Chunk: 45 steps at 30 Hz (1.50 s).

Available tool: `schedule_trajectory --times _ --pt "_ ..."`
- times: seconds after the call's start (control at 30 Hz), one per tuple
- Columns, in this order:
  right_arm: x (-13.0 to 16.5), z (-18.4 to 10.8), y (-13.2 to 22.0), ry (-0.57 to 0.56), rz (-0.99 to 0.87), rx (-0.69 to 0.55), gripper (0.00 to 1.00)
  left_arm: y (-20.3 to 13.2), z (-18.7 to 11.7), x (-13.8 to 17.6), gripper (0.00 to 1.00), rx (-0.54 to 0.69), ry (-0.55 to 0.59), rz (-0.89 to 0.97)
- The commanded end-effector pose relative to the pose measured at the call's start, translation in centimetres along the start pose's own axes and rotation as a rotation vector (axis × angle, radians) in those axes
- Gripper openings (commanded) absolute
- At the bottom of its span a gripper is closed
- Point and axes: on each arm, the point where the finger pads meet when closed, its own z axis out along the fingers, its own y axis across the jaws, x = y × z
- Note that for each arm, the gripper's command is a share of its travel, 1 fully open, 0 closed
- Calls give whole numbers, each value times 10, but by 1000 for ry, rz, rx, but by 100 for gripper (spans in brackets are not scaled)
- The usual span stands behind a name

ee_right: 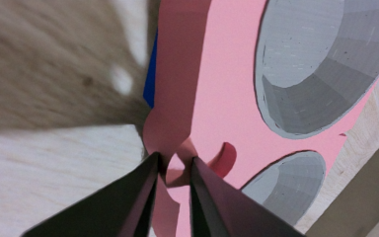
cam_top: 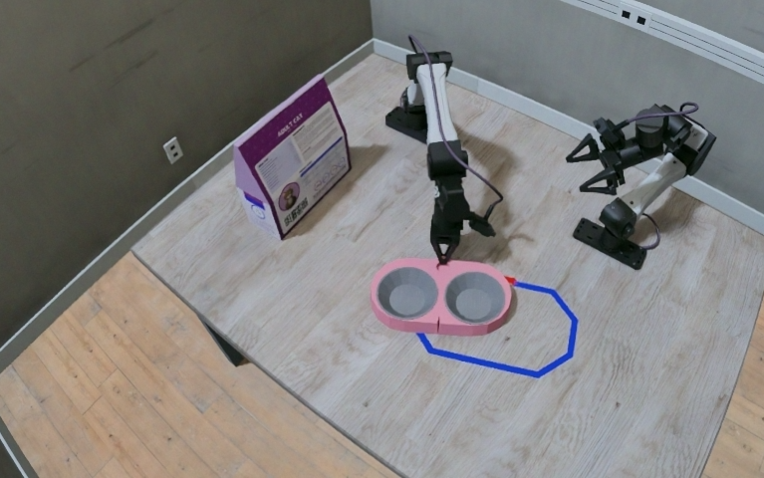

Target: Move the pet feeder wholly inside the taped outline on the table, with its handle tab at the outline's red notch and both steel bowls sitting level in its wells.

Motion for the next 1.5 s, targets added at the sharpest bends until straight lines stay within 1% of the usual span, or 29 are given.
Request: schedule_trajectory --times 0.0,0.5,0.57,0.67,0.7,1.07,1.13,1.27,1.4,1.47 --pt "-15 7 -7 -8 11 14 13 0 -1 -5 100 2 -11 0" --pt "-18 7 -8 -14 3 14 13 0 -1 -5 100 2 -11 0" --pt "-18 7 -7 0 19 10 13 0 -1 -5 100 2 -11 0" --pt "-32 7 -11 -26 -3 26 13 0 -1 -5 100 2 -11 0" --pt "-33 7 -11 -29 -4 25 13 0 -1 -5 100 2 -11 0" --pt "-31 7 -11 -24 -2 26 13 0 -1 -5 100 2 -11 0" --pt "-29 7 -8 -8 9 13 13 3 -1 -8 100 -11 -19 -3" --pt "-31 8 -4 12 30 -8 13 5 -1 5 100 -30 33 -28" --pt "-43 9 -5 32 64 -17 13 14 -2 22 100 -95 107 -64" --pt "-43 9 -5 32 64 -17 13 14 -2 22 100 -95 107 -64"
